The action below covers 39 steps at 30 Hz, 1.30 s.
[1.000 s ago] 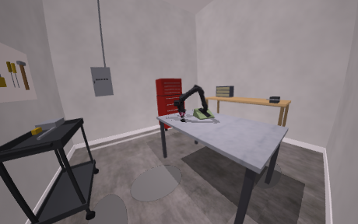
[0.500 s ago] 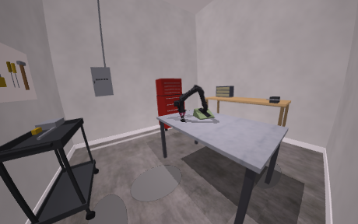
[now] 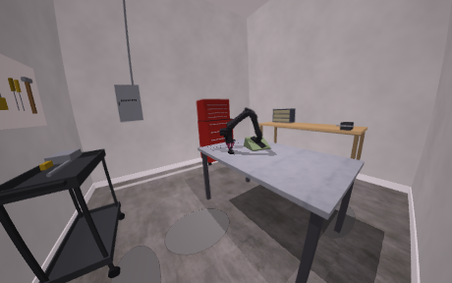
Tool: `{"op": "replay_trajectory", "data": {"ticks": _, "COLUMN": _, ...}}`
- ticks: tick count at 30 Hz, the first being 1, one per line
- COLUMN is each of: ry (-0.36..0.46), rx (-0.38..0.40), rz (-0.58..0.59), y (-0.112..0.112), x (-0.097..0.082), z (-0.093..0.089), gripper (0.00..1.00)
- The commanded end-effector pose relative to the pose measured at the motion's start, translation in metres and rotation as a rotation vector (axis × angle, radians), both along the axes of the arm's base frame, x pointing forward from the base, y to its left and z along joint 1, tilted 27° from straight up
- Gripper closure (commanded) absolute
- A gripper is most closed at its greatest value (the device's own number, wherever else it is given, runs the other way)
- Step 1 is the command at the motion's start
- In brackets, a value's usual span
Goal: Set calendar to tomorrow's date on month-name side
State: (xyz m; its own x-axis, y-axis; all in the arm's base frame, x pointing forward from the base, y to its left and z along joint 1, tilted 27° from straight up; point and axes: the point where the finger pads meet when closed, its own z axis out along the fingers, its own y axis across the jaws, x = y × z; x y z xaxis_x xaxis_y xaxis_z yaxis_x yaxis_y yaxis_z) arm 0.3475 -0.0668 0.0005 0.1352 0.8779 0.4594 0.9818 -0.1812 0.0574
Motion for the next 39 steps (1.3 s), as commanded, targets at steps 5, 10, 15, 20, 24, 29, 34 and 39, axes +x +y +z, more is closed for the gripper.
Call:
{"op": "replay_trajectory", "data": {"ticks": 5, "ry": -0.018, "rx": -0.009, "rz": -0.008, "y": -0.0016, "x": 0.0047, "z": -0.0013, "gripper": 0.74}}
{"op": "replay_trajectory", "data": {"ticks": 10, "ry": -0.018, "rx": -0.009, "rz": -0.008, "y": -0.0003, "x": 0.0052, "z": -0.0040, "gripper": 0.74}}
{"op": "replay_trajectory", "data": {"ticks": 15, "ry": -0.018, "rx": -0.009, "rz": -0.008, "y": 0.0002, "x": 0.0053, "z": -0.0050, "gripper": 0.74}}
{"op": "replay_trajectory", "data": {"ticks": 20, "ry": -0.018, "rx": -0.009, "rz": -0.008, "y": 0.0006, "x": 0.0054, "z": -0.0057, "gripper": 0.74}}
{"op": "replay_trajectory", "data": {"ticks": 24, "ry": -0.018, "rx": -0.009, "rz": -0.008, "y": 0.0006, "x": 0.0055, "z": -0.0058, "gripper": 0.74}}
{"op": "replay_trajectory", "data": {"ticks": 29, "ry": -0.018, "rx": -0.009, "rz": -0.008, "y": 0.0006, "x": 0.0055, "z": -0.0058, "gripper": 0.74}}
{"op": "replay_trajectory", "data": {"ticks": 34, "ry": -0.018, "rx": -0.009, "rz": -0.008, "y": 0.0006, "x": 0.0055, "z": -0.0058, "gripper": 0.74}}
{"op": "replay_trajectory", "data": {"ticks": 39, "ry": -0.018, "rx": -0.009, "rz": -0.008, "y": 0.0006, "x": 0.0055, "z": -0.0058, "gripper": 0.74}}
